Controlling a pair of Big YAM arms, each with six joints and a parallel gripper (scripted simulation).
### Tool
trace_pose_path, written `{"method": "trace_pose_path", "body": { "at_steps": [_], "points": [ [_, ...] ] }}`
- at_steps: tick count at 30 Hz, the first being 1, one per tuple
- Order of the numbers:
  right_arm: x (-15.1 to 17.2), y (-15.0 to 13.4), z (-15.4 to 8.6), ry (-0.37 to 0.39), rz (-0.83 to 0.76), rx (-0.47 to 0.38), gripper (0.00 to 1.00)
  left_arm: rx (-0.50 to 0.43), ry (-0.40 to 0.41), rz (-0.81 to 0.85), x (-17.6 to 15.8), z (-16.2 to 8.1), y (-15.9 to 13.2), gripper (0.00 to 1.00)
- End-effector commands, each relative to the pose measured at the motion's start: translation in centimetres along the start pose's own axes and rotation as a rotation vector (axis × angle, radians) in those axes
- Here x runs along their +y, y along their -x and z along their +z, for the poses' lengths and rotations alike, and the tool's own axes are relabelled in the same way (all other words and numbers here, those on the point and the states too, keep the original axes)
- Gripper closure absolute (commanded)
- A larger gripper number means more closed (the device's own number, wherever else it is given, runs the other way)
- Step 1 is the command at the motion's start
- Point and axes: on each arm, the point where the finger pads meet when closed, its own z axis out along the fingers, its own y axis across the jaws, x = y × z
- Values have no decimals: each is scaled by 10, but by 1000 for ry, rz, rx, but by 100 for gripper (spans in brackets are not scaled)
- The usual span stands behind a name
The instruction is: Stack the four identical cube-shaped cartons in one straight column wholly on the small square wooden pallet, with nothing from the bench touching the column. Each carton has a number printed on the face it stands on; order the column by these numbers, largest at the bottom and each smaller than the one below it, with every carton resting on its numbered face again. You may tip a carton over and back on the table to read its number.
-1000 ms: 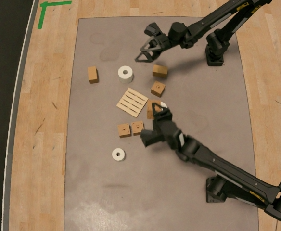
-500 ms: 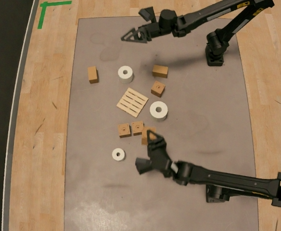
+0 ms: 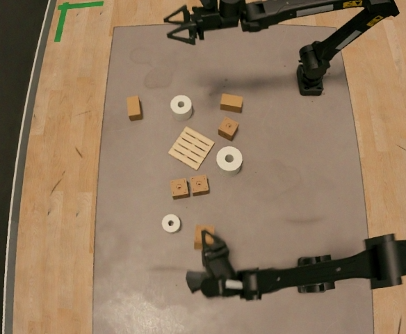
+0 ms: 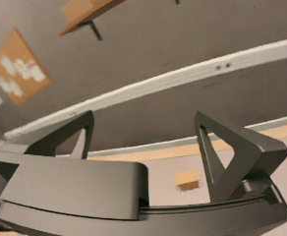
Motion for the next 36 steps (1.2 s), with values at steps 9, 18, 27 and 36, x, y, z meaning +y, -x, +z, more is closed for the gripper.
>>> {"method": "trace_pose_path", "body": {
  "at_steps": [9, 18, 27, 36],
  "points": [
    [-16, 98, 0, -121, -393, -44, 0, -10, 8, 178, 66, -44, 63, 50],
    [-17, 120, -3, -148, -407, -61, 0, -48, 16, 251, 116, -72, 98, 50],
    [-17, 121, -4, -148, -406, -62, 0, -16, 23, 87, 138, -84, 94, 50],
    [-17, 121, -4, -148, -406, -62, 0, 15, 79, -20, 130, -83, 86, 50]
  ]
}}
